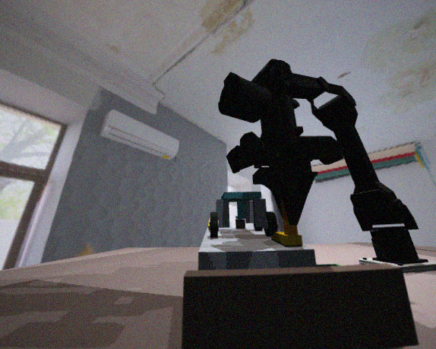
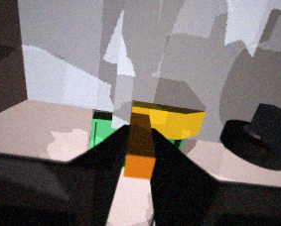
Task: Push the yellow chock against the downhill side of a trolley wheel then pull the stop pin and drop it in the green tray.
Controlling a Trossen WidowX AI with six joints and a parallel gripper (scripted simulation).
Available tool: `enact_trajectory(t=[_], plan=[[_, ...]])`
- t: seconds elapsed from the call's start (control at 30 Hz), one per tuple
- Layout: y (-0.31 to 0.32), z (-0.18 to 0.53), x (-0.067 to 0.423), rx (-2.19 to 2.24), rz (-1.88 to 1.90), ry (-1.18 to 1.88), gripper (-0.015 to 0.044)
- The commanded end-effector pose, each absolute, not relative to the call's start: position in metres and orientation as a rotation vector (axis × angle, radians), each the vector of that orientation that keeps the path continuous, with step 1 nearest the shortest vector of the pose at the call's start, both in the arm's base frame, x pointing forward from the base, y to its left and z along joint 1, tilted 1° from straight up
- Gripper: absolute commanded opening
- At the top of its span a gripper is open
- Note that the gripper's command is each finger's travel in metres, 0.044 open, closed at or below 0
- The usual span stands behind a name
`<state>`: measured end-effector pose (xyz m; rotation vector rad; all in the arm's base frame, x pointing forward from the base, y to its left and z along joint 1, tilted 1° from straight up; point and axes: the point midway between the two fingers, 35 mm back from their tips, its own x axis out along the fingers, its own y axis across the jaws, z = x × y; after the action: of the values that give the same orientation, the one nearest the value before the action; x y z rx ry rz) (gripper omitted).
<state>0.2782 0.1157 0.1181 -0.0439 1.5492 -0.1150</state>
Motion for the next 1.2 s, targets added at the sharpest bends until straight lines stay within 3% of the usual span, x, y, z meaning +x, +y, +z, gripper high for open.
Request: enact_trajectory(t=[0.0, 1.17], plan=[[0.11, 0.119, 0.278, -0.045, -0.121, 1.545, 0.0], [0.086, 0.122, 0.276, -0.047, -0.122, 1.544, 0.0]])
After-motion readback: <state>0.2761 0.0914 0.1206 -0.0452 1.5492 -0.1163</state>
